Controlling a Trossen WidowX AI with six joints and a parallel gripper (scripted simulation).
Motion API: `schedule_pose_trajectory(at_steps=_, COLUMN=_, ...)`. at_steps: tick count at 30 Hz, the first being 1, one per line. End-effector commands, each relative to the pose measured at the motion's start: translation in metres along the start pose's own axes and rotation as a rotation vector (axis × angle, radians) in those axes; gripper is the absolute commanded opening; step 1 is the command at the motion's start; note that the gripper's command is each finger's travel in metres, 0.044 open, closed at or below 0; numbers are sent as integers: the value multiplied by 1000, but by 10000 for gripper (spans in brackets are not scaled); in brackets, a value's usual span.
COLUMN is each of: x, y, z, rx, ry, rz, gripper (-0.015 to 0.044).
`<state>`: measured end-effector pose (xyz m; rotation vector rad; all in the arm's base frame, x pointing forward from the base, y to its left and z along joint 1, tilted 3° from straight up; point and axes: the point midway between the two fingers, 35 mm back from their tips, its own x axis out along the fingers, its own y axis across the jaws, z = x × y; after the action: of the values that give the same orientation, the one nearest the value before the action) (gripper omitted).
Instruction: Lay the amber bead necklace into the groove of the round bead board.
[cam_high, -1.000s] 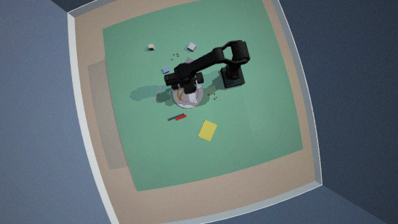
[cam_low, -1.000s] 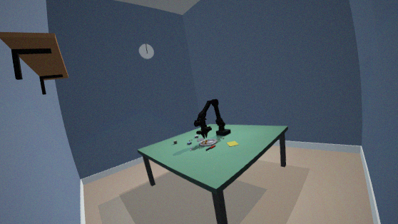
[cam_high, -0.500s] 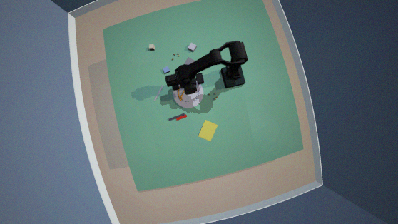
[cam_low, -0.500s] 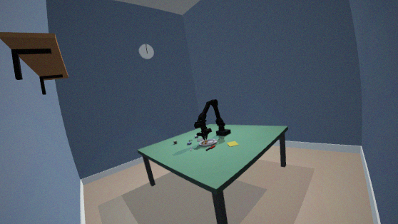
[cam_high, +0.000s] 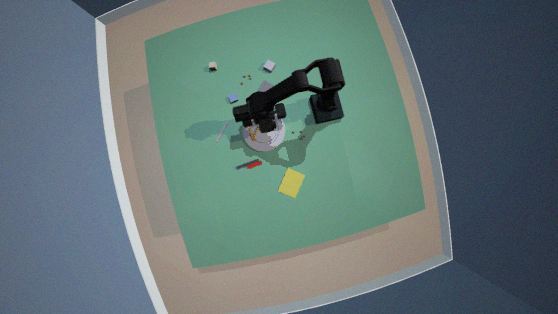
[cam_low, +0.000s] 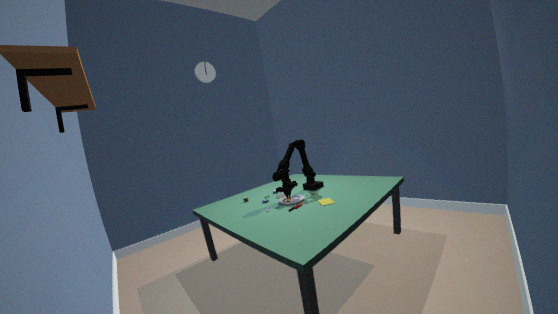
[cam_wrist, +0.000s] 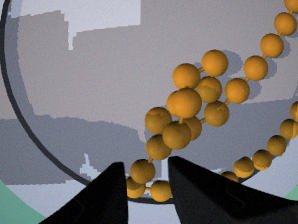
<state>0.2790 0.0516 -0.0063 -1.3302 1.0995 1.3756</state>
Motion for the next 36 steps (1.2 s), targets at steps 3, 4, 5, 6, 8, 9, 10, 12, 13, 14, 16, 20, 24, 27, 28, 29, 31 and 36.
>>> schedule_pose_trajectory(at_steps=3, x=0, y=0, z=0, rx=0, ry=0, rz=-1, gripper=0)
schedule_pose_trajectory(at_steps=4, x=0, y=0, z=0, rx=0, ry=0, rz=-1, gripper=0)
schedule_pose_trajectory(at_steps=5, x=0, y=0, z=0, rx=0, ry=0, rz=-1, gripper=0)
schedule_pose_trajectory(at_steps=6, x=0, y=0, z=0, rx=0, ry=0, rz=-1, gripper=0)
schedule_pose_trajectory(at_steps=8, x=0, y=0, z=0, rx=0, ry=0, rz=-1, gripper=0)
schedule_pose_trajectory(at_steps=9, x=0, y=0, z=0, rx=0, ry=0, rz=-1, gripper=0)
schedule_pose_trajectory(at_steps=10, x=0, y=0, z=0, rx=0, ry=0, rz=-1, gripper=0)
schedule_pose_trajectory(at_steps=12, x=0, y=0, z=0, rx=0, ry=0, rz=-1, gripper=0)
schedule_pose_trajectory(at_steps=13, x=0, y=0, z=0, rx=0, ry=0, rz=-1, gripper=0)
schedule_pose_trajectory(at_steps=14, x=0, y=0, z=0, rx=0, ry=0, rz=-1, gripper=0)
schedule_pose_trajectory(at_steps=16, x=0, y=0, z=0, rx=0, ry=0, rz=-1, gripper=0)
schedule_pose_trajectory(at_steps=20, x=0, y=0, z=0, rx=0, ry=0, rz=-1, gripper=0)
schedule_pose_trajectory(at_steps=24, x=0, y=0, z=0, rx=0, ry=0, rz=-1, gripper=0)
schedule_pose_trajectory(at_steps=27, x=0, y=0, z=0, rx=0, ry=0, rz=-1, gripper=0)
schedule_pose_trajectory(at_steps=28, x=0, y=0, z=0, rx=0, ry=0, rz=-1, gripper=0)
schedule_pose_trajectory(at_steps=29, x=0, y=0, z=0, rx=0, ry=0, rz=-1, gripper=0)
schedule_pose_trajectory(at_steps=31, x=0, y=0, z=0, rx=0, ry=0, rz=-1, gripper=0)
schedule_pose_trajectory(at_steps=36, x=-6, y=2, z=0, rx=-4, ry=-2, rz=6, gripper=0)
